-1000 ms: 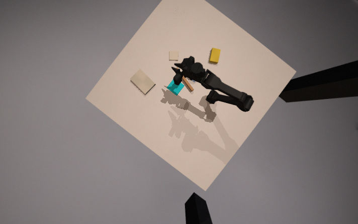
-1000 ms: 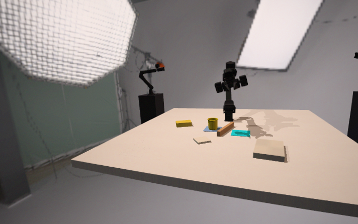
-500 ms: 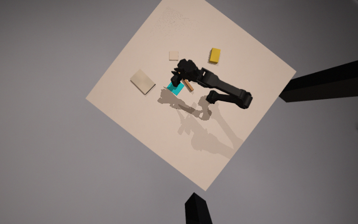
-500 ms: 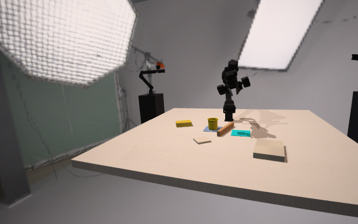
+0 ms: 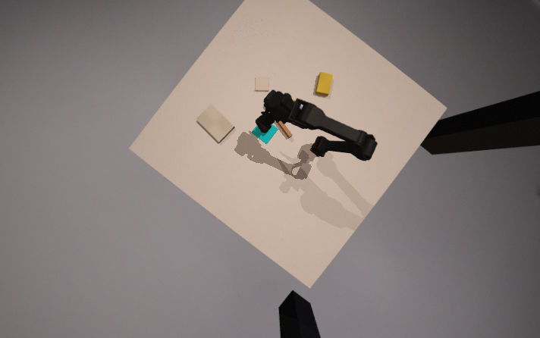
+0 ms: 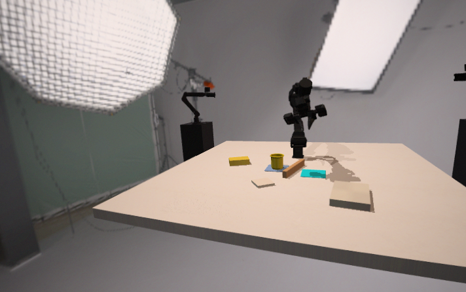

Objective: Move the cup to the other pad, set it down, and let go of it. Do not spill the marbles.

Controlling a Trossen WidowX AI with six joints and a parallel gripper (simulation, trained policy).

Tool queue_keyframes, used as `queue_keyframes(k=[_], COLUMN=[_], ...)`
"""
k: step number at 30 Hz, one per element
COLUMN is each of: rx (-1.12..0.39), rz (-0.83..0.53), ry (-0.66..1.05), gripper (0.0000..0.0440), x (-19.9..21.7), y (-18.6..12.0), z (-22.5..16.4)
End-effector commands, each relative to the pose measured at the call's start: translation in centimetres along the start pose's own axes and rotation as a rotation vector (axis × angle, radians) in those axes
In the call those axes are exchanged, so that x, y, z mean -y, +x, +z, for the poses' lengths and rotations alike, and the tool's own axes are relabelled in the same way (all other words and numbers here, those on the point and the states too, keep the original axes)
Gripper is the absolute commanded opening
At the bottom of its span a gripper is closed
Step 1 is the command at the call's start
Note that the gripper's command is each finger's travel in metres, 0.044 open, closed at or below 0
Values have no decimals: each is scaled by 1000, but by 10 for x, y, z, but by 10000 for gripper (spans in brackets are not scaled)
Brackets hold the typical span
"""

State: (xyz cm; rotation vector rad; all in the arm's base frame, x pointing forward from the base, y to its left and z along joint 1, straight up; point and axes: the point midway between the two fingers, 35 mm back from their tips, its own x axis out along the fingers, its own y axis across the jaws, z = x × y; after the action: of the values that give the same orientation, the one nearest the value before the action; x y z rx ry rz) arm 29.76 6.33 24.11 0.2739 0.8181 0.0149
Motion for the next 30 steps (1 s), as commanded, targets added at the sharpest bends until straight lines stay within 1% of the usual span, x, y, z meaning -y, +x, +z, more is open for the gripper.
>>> queue_keyframes(k=[1,8,17,30], rx=[-58,-160,-289,-473], rz=[-34,-84,-147,-230], ry=[3,-7,-24,-59], gripper=[122,136,141,123], x=[3,10,20,39], y=[1,2,1,0], z=[-5,-14,-24,-37])
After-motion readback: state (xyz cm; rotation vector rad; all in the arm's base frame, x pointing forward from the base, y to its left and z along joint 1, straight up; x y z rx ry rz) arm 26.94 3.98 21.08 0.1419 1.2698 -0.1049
